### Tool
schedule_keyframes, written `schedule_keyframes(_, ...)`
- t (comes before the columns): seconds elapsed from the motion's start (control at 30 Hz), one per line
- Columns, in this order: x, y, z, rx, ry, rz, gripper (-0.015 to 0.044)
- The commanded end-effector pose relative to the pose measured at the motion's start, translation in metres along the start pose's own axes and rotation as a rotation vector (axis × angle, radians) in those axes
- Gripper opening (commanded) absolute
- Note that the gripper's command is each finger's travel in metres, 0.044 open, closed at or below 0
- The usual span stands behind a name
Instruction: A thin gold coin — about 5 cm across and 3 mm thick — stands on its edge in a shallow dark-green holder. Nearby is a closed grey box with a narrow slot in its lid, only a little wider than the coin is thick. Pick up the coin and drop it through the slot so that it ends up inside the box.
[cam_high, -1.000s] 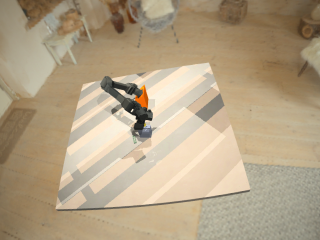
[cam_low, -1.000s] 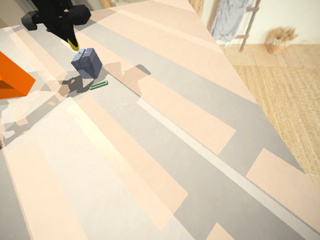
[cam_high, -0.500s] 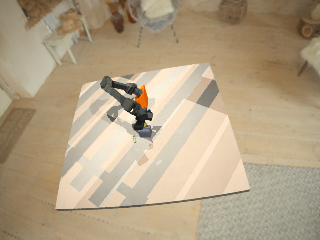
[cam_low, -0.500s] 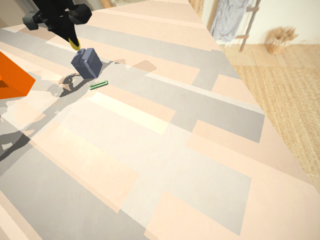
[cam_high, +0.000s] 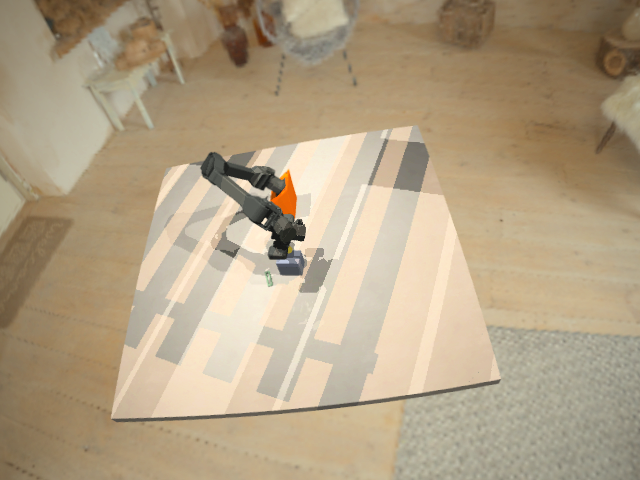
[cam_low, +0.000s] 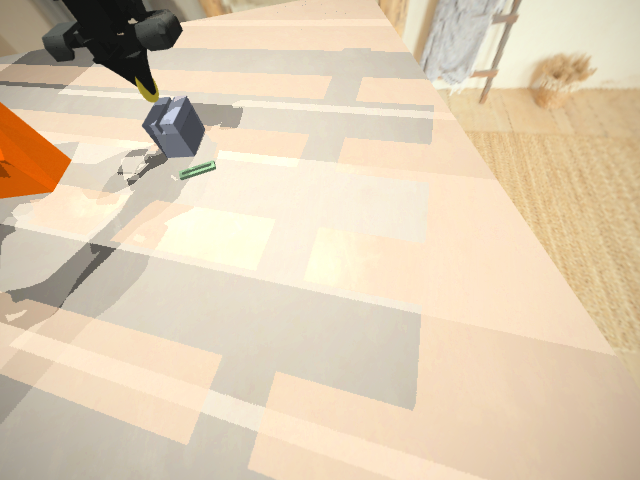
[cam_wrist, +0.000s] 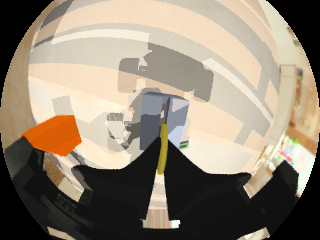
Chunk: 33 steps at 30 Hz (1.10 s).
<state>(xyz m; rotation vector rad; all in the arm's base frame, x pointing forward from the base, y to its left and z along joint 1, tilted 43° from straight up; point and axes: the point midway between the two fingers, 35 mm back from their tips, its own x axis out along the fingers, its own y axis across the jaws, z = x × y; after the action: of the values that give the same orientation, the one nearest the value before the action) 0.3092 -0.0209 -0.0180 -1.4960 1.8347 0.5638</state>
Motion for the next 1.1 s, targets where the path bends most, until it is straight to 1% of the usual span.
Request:
schedule_keyframes(0.0, -0.0023, -0.0023, 0.0001, 0.012, -0.004, -0.002, 0.0)
schedule_keyframes(1.07, 0.0041, -0.0008, 0.0001, 0.002, -0.004, -0.006, 0.0)
